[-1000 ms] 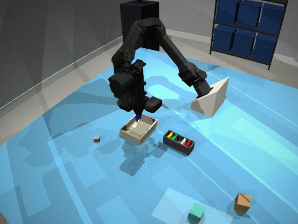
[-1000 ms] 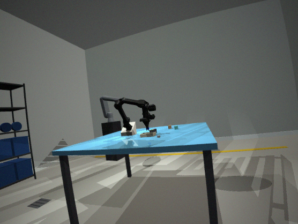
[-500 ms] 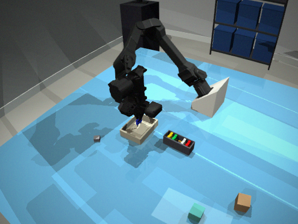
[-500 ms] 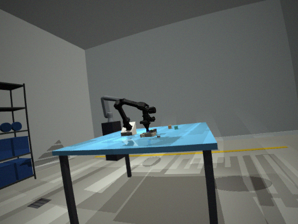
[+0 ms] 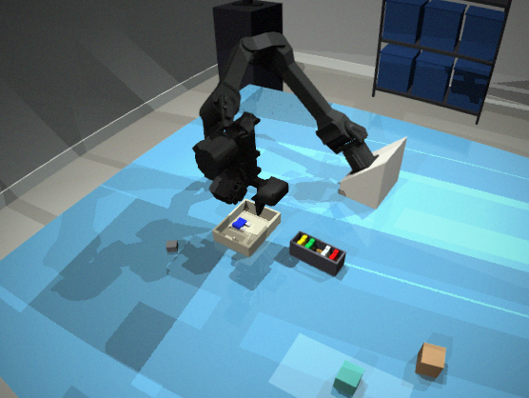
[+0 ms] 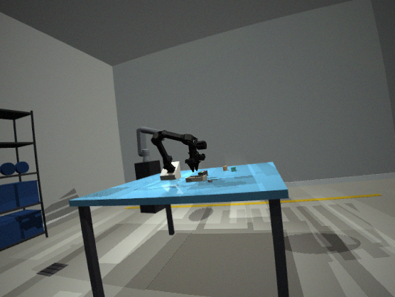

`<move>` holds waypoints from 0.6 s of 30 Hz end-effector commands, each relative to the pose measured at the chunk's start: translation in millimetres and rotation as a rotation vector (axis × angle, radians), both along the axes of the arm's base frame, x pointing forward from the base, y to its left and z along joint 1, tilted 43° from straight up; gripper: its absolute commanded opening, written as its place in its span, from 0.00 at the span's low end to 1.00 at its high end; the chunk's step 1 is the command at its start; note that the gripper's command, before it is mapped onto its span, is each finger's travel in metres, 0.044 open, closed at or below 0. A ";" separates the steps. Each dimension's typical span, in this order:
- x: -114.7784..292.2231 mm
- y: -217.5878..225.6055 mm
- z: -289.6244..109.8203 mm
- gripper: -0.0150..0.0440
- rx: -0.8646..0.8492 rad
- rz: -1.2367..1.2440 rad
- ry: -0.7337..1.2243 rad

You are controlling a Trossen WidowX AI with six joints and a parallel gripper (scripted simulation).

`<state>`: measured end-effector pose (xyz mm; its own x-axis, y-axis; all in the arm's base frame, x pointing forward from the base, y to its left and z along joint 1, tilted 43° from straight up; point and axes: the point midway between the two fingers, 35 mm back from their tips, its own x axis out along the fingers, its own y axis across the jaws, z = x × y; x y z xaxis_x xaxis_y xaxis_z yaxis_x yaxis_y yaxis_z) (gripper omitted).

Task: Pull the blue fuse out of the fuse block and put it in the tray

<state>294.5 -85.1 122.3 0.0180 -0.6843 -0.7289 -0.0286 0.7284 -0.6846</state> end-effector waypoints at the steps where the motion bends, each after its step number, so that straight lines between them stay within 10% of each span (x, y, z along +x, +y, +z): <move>1: 1.9 18.9 19.4 0.81 -0.001 0.010 -0.012; 18: 1.6 19.1 19.8 0.81 -0.002 0.011 -0.010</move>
<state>296.3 -65.8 142.3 0.0334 -0.6855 -0.7273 -0.0300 0.7267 -0.6863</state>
